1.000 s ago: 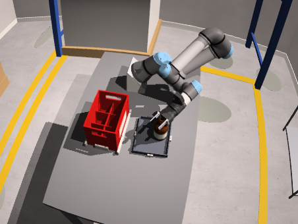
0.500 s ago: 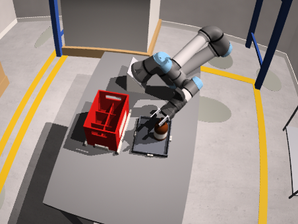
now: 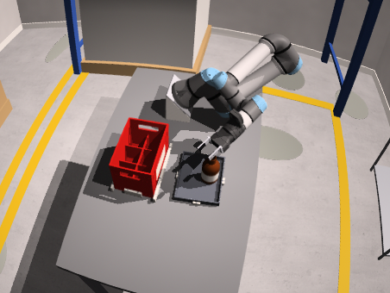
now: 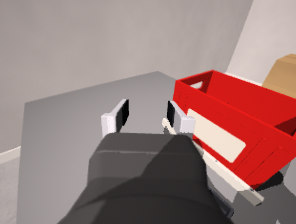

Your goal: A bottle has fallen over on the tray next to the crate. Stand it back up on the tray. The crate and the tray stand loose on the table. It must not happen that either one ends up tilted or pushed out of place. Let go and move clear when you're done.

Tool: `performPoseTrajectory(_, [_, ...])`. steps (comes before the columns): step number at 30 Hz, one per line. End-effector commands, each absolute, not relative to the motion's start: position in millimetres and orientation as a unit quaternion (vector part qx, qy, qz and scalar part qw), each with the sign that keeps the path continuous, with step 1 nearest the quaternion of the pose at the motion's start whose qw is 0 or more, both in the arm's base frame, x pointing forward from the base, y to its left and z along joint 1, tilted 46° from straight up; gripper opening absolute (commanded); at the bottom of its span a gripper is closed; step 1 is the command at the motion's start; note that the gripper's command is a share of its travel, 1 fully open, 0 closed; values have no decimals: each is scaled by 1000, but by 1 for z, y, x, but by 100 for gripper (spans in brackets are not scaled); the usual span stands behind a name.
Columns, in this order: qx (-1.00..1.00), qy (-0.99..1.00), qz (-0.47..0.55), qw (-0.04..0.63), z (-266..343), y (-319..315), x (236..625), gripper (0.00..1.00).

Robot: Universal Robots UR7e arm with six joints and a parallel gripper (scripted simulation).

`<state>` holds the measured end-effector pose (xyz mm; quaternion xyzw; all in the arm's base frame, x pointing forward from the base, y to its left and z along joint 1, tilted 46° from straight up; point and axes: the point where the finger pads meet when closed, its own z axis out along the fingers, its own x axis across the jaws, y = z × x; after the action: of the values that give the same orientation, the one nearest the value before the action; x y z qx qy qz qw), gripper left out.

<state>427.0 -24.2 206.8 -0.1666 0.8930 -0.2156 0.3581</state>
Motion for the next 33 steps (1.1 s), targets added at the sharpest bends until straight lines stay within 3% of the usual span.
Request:
performPoseTrajectory(1, [-170, 894, -212, 357, 214, -31, 427, 100])
performPoseTrajectory(21, [-170, 894, -212, 356, 220, -38, 425, 100])
performPoseTrajectory(22, [-170, 894, -212, 356, 220, -38, 425, 0])
performPoseTrajectory(33, [-170, 894, -212, 356, 219, -38, 425, 0])
